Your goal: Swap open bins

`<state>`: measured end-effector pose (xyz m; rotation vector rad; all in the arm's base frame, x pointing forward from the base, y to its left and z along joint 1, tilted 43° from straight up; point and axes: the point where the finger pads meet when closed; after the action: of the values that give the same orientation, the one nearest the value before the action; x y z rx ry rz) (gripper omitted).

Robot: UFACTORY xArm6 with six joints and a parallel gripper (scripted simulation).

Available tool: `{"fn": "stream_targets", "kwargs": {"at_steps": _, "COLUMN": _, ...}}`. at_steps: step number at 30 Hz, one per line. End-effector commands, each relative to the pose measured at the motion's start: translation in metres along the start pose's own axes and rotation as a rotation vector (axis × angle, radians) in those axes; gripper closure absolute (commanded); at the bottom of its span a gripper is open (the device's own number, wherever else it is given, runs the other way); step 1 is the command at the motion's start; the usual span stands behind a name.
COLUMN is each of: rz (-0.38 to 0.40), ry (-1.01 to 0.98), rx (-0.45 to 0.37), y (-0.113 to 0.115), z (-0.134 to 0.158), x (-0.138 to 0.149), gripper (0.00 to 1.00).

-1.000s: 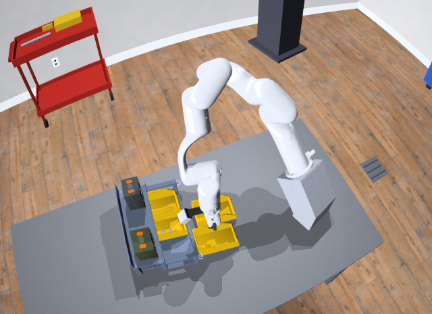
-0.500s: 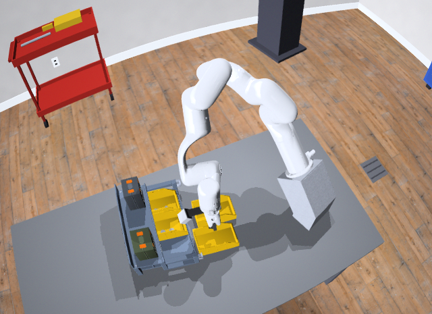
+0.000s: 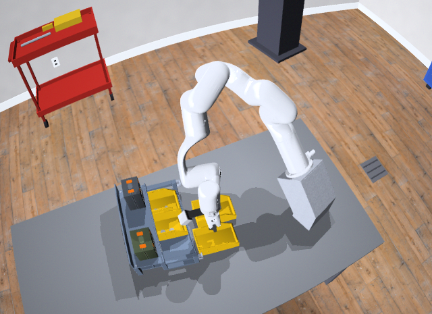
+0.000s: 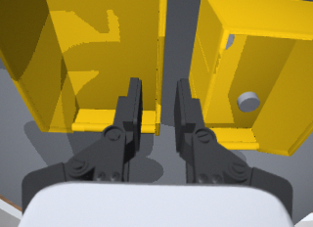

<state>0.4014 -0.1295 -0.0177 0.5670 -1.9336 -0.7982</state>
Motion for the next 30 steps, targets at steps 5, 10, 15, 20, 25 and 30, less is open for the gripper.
{"fn": "stream_targets", "kwargs": {"at_steps": 5, "rz": -0.001, "ry": -0.001, "rx": 0.002, "y": -0.01, "z": -0.001, "x": 0.0, "gripper": 0.74}}
{"fn": "stream_targets", "kwargs": {"at_steps": 10, "rz": -0.001, "ry": -0.001, "rx": 0.002, "y": -0.017, "z": -0.001, "x": 0.0, "gripper": 0.74}}
{"fn": "stream_targets", "kwargs": {"at_steps": 15, "rz": -0.001, "ry": -0.001, "rx": 0.002, "y": -0.021, "z": -0.001, "x": 0.0, "gripper": 0.74}}
{"fn": "stream_targets", "kwargs": {"at_steps": 20, "rz": -0.001, "ry": -0.001, "rx": 0.002, "y": -0.025, "z": -0.001, "x": -0.001, "gripper": 0.74}}
{"fn": "stream_targets", "kwargs": {"at_steps": 25, "rz": -0.001, "ry": -0.001, "rx": 0.002, "y": -0.027, "z": -0.001, "x": -0.001, "gripper": 0.74}}
{"fn": "stream_targets", "kwargs": {"at_steps": 30, "rz": -0.001, "ry": -0.001, "rx": 0.002, "y": -0.028, "z": -0.001, "x": -0.001, "gripper": 0.74}}
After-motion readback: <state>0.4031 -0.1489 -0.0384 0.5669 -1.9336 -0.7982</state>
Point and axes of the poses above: the point where the finger pads meet when closed, its own y axis back along the fingers, its own x axis across the jaws, z = x × y, and after that the axes turned 6 degrees about -y, right-handed
